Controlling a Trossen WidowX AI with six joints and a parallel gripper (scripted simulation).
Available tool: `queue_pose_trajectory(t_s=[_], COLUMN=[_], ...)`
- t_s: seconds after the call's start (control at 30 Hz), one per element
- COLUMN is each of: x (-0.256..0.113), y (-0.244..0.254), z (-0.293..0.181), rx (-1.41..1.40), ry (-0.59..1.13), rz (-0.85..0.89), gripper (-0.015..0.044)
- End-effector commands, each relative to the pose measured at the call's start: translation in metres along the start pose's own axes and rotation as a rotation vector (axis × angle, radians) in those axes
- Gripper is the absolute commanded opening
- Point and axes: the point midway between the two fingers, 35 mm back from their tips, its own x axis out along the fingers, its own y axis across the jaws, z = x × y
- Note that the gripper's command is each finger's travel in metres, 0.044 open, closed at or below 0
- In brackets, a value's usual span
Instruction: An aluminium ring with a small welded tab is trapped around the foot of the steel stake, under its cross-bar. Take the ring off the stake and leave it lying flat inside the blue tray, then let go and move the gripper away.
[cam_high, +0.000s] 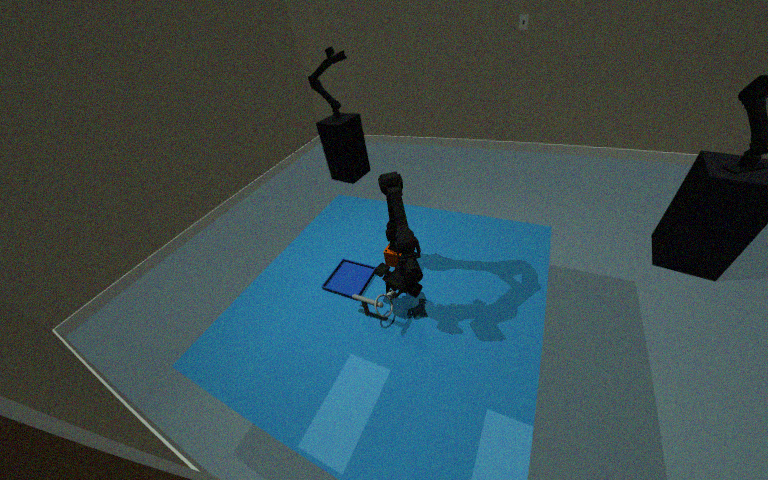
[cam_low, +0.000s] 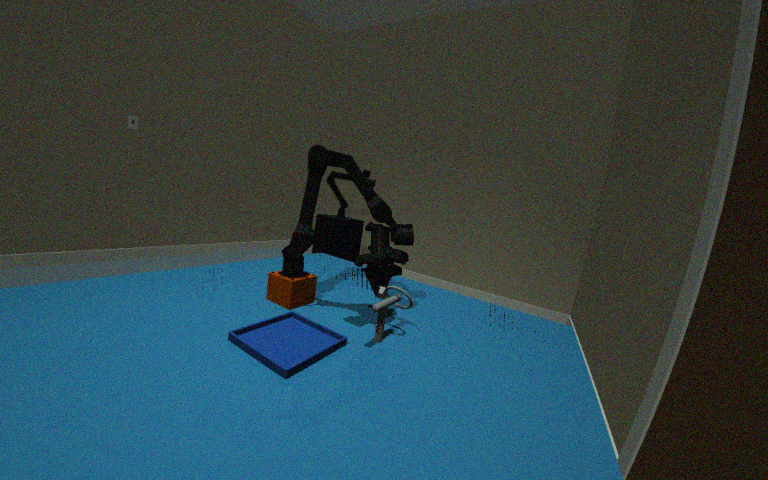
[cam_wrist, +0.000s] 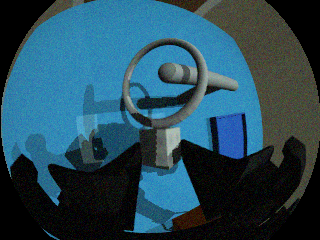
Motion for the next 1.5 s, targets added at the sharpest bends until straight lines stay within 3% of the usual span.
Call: queue_pose_trajectory(t_s=[0.0,1.47], x=[-0.003,-0.007], y=[0.002,0.014], z=[0.004,0.004], rx=[0.006,0.007], ry=[-0.012,-0.012], rz=[0.001,0.002], gripper=[0.0000,0.0000])
